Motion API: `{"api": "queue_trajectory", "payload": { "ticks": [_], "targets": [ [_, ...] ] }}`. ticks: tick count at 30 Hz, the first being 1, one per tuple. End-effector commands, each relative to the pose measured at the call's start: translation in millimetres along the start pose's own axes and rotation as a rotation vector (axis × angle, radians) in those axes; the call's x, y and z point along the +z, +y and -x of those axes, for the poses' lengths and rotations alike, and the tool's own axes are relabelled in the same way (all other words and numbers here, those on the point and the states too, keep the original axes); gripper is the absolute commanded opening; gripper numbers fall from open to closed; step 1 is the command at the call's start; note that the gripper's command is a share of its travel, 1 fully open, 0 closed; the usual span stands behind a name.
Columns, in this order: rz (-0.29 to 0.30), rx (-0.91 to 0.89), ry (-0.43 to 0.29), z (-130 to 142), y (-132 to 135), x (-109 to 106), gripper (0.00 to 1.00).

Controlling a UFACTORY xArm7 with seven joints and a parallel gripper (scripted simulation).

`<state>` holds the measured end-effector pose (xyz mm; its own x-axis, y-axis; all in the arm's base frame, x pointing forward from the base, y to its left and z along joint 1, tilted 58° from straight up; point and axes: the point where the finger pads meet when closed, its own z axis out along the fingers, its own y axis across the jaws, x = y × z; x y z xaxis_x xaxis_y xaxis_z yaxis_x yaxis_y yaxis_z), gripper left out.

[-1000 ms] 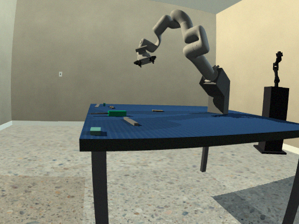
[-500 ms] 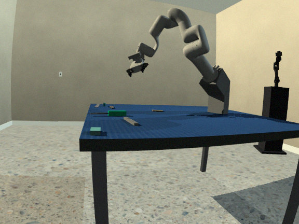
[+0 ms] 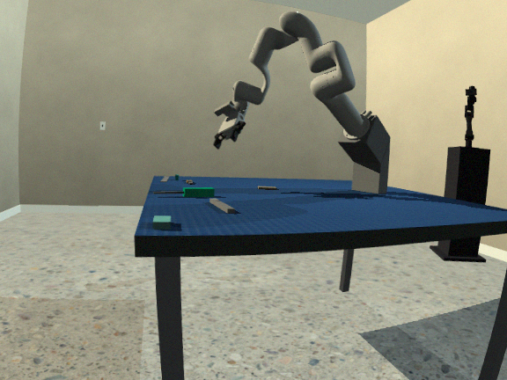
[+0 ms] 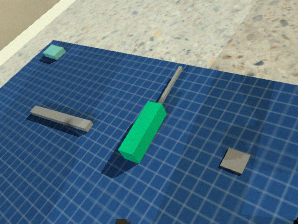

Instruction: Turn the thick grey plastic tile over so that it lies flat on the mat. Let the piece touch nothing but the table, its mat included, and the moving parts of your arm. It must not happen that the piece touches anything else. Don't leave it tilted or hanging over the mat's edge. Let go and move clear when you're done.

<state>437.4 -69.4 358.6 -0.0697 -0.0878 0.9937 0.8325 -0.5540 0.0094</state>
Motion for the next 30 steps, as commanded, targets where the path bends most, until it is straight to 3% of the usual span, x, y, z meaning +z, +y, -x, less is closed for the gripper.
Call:
{"api": "queue_trajectory", "payload": {
  "ticks": [1,5,6,9,10,13,14,18,19,23,24,28,29,30],
  "targets": [
    [0.108,0.098,-0.042,18.6,10.3,16.9,1.0],
    [0.108,0.098,-0.042,18.6,10.3,16.9,1.0],
    [0.161,0.165,-0.077,35.8,11.4,23.5,1.0],
    [0.161,0.165,-0.077,35.8,11.4,23.5,1.0],
    [0.213,0.231,-0.115,54.4,10.7,28.0,1.0],
    [0.213,0.231,-0.115,54.4,10.7,28.0,1.0],
    [0.263,0.294,-0.156,73.8,8.3,30.4,1.0],
    [0.263,0.294,-0.156,73.8,8.3,30.4,1.0],
    [0.311,0.353,-0.198,93.3,4.2,30.9,1.0],
    [0.311,0.353,-0.198,93.3,4.2,30.9,1.0],
    [0.356,0.409,-0.241,112.3,-1.0,29.7,1.0],
    [0.356,0.409,-0.241,112.3,-1.0,29.7,1.0],
    [0.399,0.459,-0.284,130.4,-7.3,27.1,1.0],
    [0.399,0.459,-0.284,130.4,-7.3,27.1,1.0]
  ]
}}
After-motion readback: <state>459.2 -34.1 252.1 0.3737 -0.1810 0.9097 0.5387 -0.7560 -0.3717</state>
